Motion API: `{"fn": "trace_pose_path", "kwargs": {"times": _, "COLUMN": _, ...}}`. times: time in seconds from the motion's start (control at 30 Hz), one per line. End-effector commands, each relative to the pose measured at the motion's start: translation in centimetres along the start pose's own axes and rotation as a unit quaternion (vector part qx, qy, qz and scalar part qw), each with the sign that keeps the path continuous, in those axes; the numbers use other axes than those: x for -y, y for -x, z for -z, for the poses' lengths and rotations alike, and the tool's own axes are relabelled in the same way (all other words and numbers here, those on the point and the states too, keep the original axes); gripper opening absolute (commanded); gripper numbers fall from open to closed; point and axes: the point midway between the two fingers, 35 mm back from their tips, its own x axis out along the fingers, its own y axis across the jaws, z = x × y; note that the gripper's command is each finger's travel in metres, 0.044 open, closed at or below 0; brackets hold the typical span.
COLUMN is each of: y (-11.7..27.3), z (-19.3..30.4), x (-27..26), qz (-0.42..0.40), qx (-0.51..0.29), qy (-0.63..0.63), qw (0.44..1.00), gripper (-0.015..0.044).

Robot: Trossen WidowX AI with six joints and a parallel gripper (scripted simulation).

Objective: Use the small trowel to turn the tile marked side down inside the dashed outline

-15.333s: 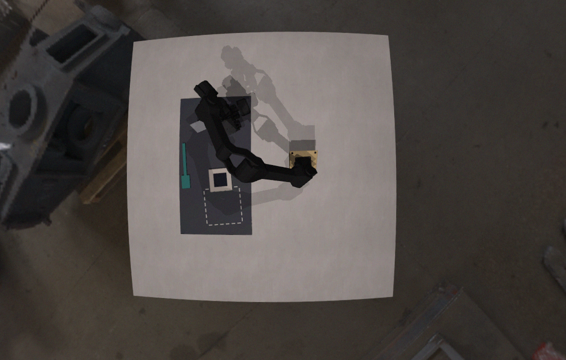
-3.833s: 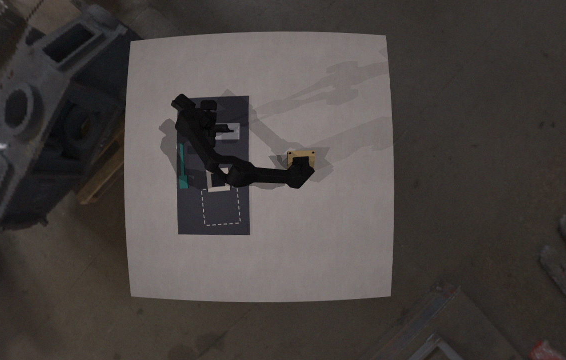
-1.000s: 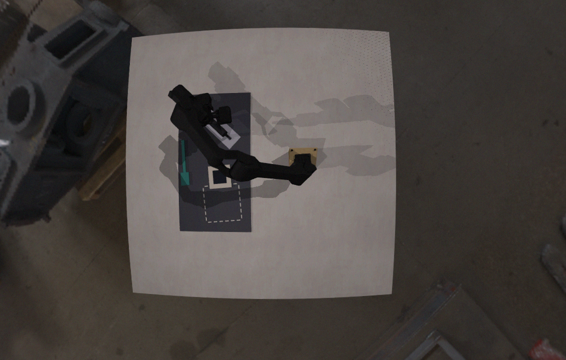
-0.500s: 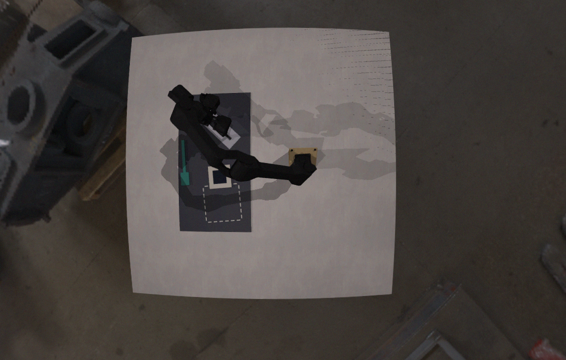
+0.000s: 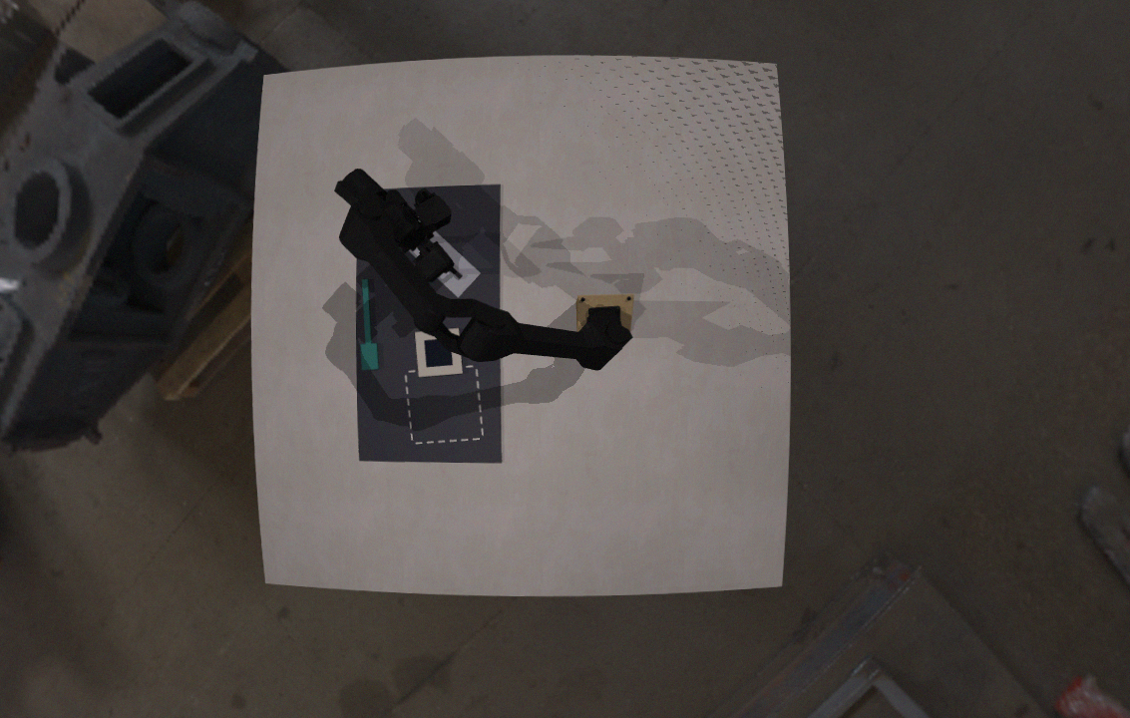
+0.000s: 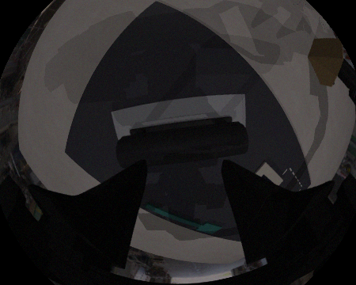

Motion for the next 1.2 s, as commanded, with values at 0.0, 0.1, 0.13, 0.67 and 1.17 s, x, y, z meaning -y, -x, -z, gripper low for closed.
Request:
{"fn": "trace_pose_path", "kwargs": {"times": 0.0, "y": -0.06, "z": -0.01, "x": 0.03, "qz": 0.001, "qx": 0.002, "qy": -0.066, "qw": 0.998, "gripper": 0.027}}
{"fn": "trace_pose_path", "kwargs": {"times": 0.1, "y": -0.06, "z": 0.0, "x": 0.01, "qz": 0.001, "qx": 0.002, "qy": -0.117, "qw": 0.993, "gripper": 0.027}}
{"fn": "trace_pose_path", "kwargs": {"times": 0.13, "y": -0.06, "z": 0.0, "x": 0.01, "qz": 0.001, "qx": 0.002, "qy": -0.134, "qw": 0.991, "gripper": 0.027}}
{"fn": "trace_pose_path", "kwargs": {"times": 0.67, "y": -0.06, "z": 0.03, "x": -0.08, "qz": 0.0, "qx": 0.002, "qy": -0.398, "qw": 0.917, "gripper": 0.027}}
{"fn": "trace_pose_path", "kwargs": {"times": 1.17, "y": -0.06, "z": 0.06, "x": -0.14, "qz": 0.0, "qx": 0.002, "qy": -0.616, "qw": 0.787, "gripper": 0.027}}
